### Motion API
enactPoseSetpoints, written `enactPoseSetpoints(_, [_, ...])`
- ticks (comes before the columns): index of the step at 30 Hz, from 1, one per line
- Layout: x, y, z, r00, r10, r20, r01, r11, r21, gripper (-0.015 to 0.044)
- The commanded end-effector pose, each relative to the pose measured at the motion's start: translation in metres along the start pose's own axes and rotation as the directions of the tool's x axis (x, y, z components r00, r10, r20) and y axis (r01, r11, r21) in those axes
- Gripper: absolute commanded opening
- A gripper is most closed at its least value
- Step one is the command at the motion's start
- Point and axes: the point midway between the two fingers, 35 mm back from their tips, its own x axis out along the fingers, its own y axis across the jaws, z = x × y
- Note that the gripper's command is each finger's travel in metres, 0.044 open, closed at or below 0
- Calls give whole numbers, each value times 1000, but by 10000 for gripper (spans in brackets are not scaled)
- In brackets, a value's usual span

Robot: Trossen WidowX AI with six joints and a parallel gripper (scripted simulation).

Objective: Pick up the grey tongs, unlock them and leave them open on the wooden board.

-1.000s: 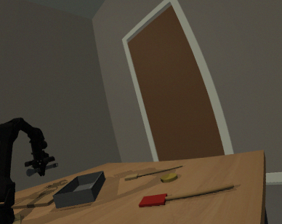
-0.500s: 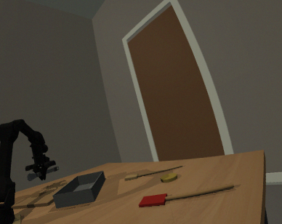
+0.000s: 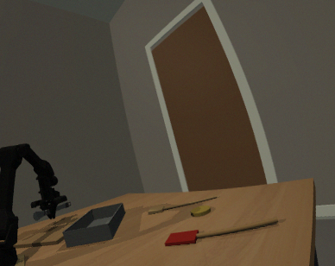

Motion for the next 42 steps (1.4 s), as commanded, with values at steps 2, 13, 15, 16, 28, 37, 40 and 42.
enactPoseSetpoints(2, [9, 0, -2, 1000, 2, -1, -2, 1000, -5, -150])
enactPoseSetpoints(13, [12, -1, -3, 1000, -1, -2, 1, 1000, 0, -71])
enactPoseSetpoints(15, [12, -1, -3, 1000, -1, -2, 1, 1000, 0, -19])
enactPoseSetpoints(16, [12, -1, -3, 1000, -1, -2, 1, 1000, 0, 7])
enactPoseSetpoints(28, [12, -1, -3, 1000, -1, -2, 1, 1000, 0, 323])
enactPoseSetpoints(37, [6, -8, 0, 1000, -1, -2, 1, 1000, 0, 440])
enactPoseSetpoints(40, [-15, -36, 8, 1000, -2, 0, 2, 1000, -2, 440])
enactPoseSetpoints(42, [-37, -66, 12, 1000, -3, 0, 3, 1000, -3, 440])
